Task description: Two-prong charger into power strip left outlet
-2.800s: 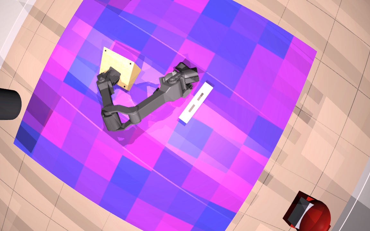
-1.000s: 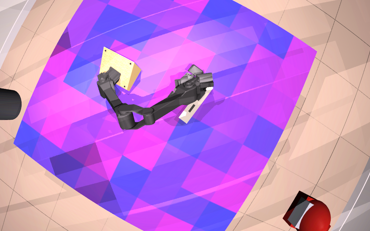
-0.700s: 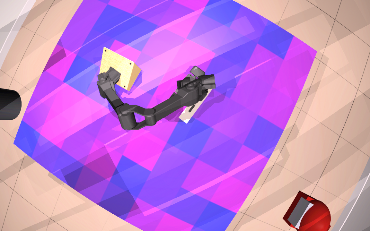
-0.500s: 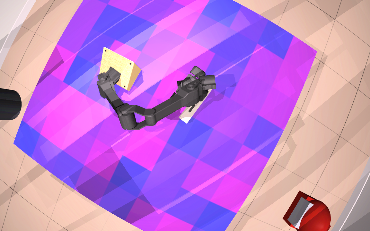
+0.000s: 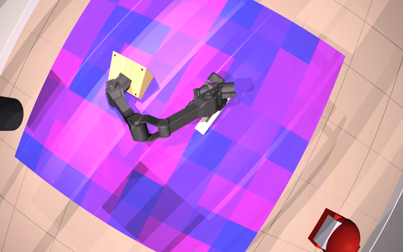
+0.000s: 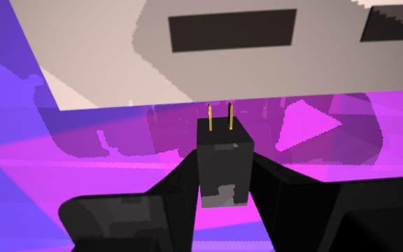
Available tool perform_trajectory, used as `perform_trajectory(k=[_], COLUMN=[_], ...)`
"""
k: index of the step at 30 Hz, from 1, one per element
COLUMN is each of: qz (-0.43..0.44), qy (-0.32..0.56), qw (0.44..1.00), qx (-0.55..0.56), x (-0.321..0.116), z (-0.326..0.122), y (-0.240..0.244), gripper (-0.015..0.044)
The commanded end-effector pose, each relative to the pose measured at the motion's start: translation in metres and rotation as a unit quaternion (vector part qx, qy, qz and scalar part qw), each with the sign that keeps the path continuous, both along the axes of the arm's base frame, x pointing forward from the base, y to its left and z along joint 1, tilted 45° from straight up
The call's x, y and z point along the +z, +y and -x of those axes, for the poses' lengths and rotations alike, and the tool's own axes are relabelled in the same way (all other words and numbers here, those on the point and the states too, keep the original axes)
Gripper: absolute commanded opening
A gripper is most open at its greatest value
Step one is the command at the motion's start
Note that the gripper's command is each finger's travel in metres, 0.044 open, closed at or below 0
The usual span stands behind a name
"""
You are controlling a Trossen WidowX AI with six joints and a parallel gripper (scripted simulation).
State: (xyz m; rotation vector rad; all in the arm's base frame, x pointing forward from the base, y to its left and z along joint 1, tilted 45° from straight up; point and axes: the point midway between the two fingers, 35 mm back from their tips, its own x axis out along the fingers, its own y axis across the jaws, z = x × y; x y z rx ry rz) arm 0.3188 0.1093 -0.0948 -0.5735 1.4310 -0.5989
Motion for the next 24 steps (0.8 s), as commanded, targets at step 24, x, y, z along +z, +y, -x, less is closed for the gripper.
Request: perform_trajectory(k=[24], qz=[0.002], qy=[0.001], qw=[1.0], qx=[0.003], x=[0.0016], z=[-0.0062], y=[-0.0001], gripper=[0.0])
